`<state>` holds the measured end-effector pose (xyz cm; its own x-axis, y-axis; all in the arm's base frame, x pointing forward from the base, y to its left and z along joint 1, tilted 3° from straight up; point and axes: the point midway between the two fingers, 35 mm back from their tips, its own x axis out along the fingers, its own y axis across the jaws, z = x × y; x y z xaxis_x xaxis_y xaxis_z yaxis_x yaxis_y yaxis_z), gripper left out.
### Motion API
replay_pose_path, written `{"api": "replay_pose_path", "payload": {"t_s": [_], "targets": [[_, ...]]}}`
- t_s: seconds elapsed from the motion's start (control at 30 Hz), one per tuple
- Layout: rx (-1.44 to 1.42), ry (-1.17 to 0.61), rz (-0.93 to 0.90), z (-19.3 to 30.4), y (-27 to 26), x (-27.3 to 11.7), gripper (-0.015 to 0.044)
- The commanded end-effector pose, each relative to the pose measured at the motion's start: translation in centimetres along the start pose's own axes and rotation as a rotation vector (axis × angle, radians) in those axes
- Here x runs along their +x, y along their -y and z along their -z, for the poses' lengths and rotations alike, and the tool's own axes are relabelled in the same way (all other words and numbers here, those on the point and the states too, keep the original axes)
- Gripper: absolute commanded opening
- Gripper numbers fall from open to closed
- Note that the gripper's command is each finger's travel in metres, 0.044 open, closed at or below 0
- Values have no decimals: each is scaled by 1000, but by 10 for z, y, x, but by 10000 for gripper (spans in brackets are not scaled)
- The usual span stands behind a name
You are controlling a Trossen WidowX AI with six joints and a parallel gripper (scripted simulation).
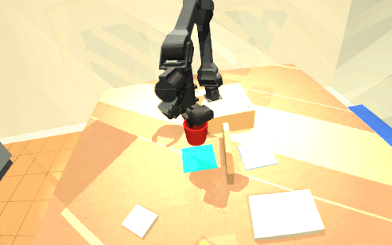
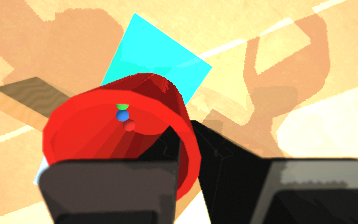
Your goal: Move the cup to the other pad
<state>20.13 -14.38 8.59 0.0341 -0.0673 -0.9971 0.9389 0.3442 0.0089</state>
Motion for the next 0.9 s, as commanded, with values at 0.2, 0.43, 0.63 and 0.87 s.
{"api": "replay_pose_path", "payload": {"t_s": [0.2, 0.43, 0.63, 0.87], "targets": [[-3, -5, 0, -2, 0, 15, 0], [-3, -5, 0, -3, 0, 27, 0], [-3, -5, 0, -4, 0, 37, 0], [-3, -5, 0, -5, 1, 48, 0]]}}
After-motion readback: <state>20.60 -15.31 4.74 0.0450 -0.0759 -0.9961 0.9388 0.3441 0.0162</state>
